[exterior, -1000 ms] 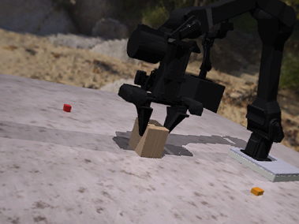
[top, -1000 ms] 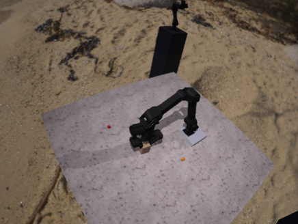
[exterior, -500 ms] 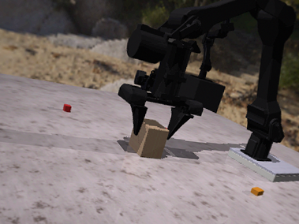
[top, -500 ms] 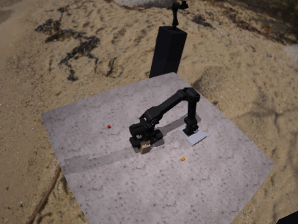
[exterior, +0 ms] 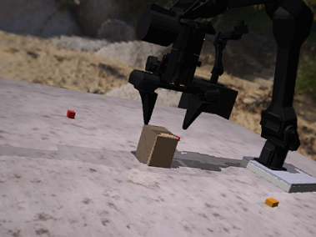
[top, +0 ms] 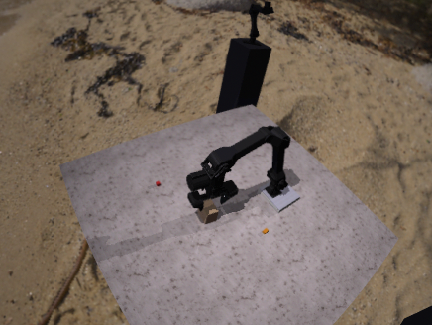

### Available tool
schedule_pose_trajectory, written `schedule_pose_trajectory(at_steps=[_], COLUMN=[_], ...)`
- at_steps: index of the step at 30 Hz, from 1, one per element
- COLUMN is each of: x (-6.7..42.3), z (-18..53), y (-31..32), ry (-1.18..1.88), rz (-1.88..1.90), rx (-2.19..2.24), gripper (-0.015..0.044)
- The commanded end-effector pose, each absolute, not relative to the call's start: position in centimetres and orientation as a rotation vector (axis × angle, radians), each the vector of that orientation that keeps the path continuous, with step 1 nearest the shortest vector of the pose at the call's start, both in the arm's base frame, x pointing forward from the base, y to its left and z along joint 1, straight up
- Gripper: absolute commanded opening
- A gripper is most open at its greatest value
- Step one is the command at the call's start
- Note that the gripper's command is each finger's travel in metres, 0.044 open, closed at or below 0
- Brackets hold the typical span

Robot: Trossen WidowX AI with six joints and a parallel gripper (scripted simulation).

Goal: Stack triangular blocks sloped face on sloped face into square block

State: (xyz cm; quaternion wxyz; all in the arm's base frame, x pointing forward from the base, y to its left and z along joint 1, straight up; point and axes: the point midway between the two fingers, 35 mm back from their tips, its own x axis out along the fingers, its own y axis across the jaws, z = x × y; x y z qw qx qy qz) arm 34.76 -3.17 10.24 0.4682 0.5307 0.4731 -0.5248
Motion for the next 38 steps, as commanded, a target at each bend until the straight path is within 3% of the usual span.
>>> schedule_pose_trajectory(at_steps=[1, 38], x=[34.58, 34.67], z=[16.08, 16.62], y=[-3.21, -3.21], ry=[1.138, 1.123], rz=[-1.263, -1.252], rx=[1.313, 1.322], gripper=[0.0440, 0.0440])
